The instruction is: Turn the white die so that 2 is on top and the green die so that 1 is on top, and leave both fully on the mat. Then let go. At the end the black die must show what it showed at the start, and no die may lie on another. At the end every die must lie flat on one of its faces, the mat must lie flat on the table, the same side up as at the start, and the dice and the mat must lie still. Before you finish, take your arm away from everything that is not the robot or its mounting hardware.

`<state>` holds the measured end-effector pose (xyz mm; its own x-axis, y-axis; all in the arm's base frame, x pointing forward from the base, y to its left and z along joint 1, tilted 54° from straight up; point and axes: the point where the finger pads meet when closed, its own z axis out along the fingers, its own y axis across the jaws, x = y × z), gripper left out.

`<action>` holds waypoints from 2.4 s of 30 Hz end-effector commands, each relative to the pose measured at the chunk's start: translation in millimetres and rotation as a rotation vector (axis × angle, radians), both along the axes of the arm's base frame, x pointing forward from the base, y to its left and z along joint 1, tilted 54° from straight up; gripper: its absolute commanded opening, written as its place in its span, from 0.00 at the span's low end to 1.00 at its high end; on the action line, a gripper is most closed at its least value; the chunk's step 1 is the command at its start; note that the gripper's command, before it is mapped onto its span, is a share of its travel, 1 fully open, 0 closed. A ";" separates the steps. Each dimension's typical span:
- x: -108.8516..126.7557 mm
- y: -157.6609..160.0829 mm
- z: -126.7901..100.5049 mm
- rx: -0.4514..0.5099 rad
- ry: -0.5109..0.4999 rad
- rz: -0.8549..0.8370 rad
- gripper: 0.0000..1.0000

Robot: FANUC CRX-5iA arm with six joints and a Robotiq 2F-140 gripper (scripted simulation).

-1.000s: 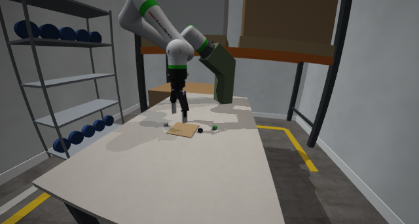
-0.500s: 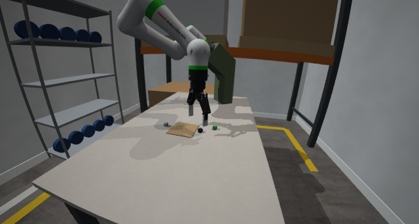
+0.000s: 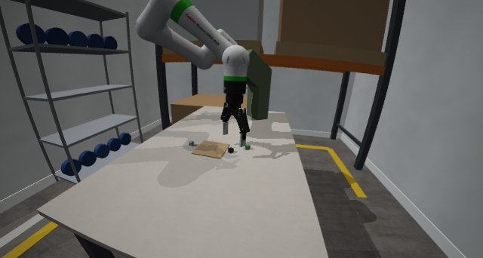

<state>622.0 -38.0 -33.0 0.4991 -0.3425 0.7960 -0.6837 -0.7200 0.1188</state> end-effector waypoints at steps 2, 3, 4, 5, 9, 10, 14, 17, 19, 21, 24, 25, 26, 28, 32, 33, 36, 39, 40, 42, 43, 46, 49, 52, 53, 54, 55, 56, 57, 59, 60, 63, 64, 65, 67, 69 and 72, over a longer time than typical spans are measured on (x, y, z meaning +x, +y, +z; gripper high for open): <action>0.0 0.3 0.0 0.000 0.000 0.000 1.00; 0.0 0.3 0.0 0.000 0.000 0.000 1.00; 0.0 0.3 0.0 0.000 0.000 0.000 1.00; 0.0 0.3 0.0 0.000 0.000 0.000 1.00; 0.0 0.3 0.0 0.000 0.000 0.000 1.00; 0.0 0.3 0.0 0.000 0.000 0.000 1.00; 0.0 0.3 0.0 0.000 0.000 0.000 1.00; 0.0 0.3 0.0 0.000 0.000 0.000 1.00; 0.0 0.3 0.0 0.000 0.000 0.000 1.00; 0.0 0.3 0.0 0.000 0.000 0.000 1.00; 0.0 0.3 0.0 0.000 0.000 0.000 1.00; 0.0 0.3 0.0 0.000 0.000 0.000 1.00; 0.0 0.3 0.0 0.000 0.000 0.000 1.00; 0.0 0.3 0.0 0.000 0.000 0.000 1.00; 0.0 0.3 0.0 0.000 0.000 0.000 1.00; 0.0 0.3 -0.1 0.000 0.000 0.000 1.00; -1.2 1.8 -2.6 0.000 0.000 0.000 1.00; -5.1 6.6 -11.1 0.000 0.000 0.000 1.00; -7.1 9.0 -15.3 0.000 0.000 0.000 1.00; -11.9 14.8 -25.4 0.000 0.000 0.000 1.00; -14.4 17.9 -30.9 0.000 0.000 0.000 1.00; -19.6 24.2 -41.9 0.000 0.000 0.000 1.00; -24.4 30.0 -52.1 0.000 0.000 0.000 1.00; -29.8 36.6 -63.6 0.000 0.000 0.000 1.00; -31.0 38.0 -66.2 0.000 0.000 0.000 1.00; -31.9 39.1 -68.1 0.000 0.000 0.000 1.00; -32.5 39.8 -69.4 0.000 0.000 0.000 1.00; -32.8 40.3 -70.1 0.000 0.000 0.000 1.00; -32.9 40.4 -70.4 0.000 0.000 0.000 1.00; -33.0 40.4 -70.4 0.000 0.000 0.000 1.00; -33.0 40.4 -70.4 0.000 0.000 0.000 1.00; -33.0 40.4 -70.4 0.000 0.000 0.000 1.00; -33.0 40.4 -70.4 0.000 0.000 0.000 1.00; -33.0 40.4 -70.4 0.000 0.000 0.000 1.00; -33.0 40.4 -70.4 0.000 0.000 0.000 1.00; -33.0 40.4 -70.4 0.000 0.000 0.000 1.00; -33.0 40.4 -70.4 0.000 0.000 0.000 1.00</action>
